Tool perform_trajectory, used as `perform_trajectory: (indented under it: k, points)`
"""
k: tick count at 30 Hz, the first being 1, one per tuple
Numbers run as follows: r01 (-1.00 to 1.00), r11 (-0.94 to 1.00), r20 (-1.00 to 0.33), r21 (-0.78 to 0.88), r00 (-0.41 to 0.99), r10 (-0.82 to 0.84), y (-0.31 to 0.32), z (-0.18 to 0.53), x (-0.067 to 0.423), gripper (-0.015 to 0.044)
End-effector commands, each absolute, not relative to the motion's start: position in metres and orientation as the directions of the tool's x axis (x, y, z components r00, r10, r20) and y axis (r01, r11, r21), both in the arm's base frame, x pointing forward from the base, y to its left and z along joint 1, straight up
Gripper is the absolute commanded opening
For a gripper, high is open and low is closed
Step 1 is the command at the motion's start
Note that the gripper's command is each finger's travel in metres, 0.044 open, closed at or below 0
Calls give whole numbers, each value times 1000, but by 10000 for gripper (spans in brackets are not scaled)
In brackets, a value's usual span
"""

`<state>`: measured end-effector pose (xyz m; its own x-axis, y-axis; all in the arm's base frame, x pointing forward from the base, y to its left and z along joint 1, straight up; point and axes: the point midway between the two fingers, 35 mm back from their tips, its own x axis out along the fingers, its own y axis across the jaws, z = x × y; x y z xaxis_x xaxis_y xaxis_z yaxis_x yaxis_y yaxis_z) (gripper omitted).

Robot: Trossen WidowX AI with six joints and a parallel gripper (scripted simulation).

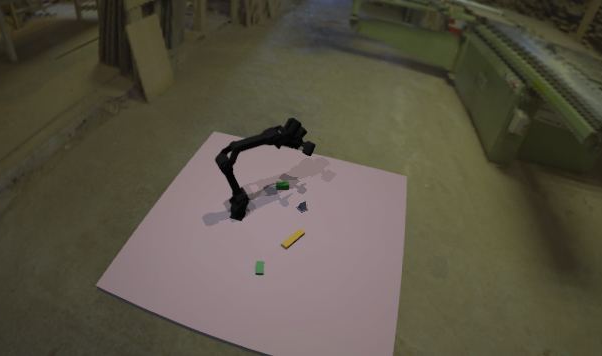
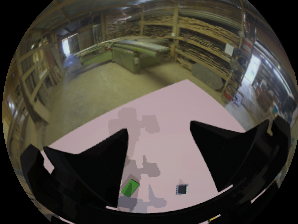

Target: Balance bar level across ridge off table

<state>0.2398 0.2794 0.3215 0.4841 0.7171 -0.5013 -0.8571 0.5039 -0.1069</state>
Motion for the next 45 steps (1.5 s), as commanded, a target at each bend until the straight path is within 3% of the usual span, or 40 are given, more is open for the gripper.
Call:
perform_trajectory:
  k: [1, 22, 45]
  points:
    - [-836, 524, -566, -161, 513, 646, 263, 301, 262, 315]
    - [-783, 550, -775, -292, 530, 343, 161, 233, 327, 315]
    - [-810, 524, -929, -264, 359, 88, 38, 171, 341, 315]
